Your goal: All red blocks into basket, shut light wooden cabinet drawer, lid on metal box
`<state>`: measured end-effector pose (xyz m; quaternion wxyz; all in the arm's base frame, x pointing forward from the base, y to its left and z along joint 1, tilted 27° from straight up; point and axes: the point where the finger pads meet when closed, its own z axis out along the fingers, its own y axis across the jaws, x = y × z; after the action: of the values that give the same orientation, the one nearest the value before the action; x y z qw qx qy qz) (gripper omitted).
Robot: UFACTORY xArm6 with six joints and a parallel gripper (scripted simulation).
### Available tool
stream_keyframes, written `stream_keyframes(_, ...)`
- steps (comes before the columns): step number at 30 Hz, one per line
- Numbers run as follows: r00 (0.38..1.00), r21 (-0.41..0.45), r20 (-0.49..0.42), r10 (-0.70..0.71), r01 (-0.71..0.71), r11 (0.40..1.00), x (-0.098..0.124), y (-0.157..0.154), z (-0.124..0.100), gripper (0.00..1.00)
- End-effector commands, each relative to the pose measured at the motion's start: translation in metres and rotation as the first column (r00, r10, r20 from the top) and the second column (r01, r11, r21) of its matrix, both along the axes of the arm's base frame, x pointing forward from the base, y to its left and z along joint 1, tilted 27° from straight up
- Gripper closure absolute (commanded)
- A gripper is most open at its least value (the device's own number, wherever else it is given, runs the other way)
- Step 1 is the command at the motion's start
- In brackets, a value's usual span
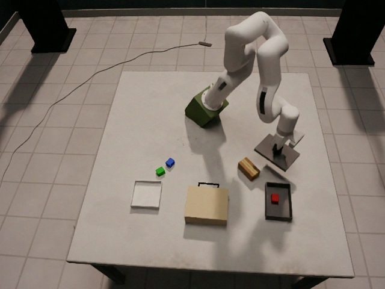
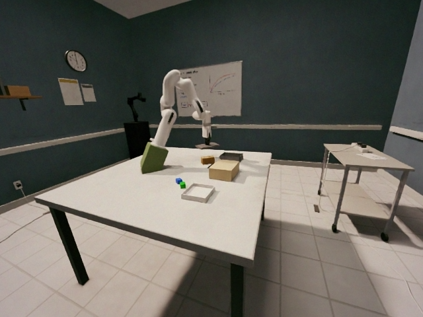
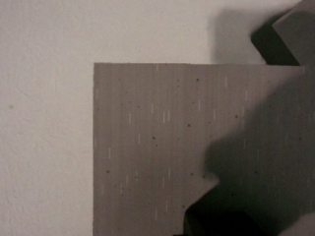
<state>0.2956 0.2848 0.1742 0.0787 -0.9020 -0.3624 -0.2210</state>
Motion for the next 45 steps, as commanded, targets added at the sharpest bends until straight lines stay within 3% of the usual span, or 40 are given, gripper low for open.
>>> stream_keyframes(1, 1.000, 0.003, 0.003, 0.000, 0.000, 1.000, 0.004, 0.004, -0.006, 1.00)
stream_keyframes(32, 1.000, 0.003, 0.003, 0.000, 0.000, 1.000, 0.029, 0.026, -0.071, 1.00)
stream_keyframes(45, 1.000, 0.003, 0.003, 0.000, 0.000, 1.000, 0.035, 0.031, -0.085, 1.00)
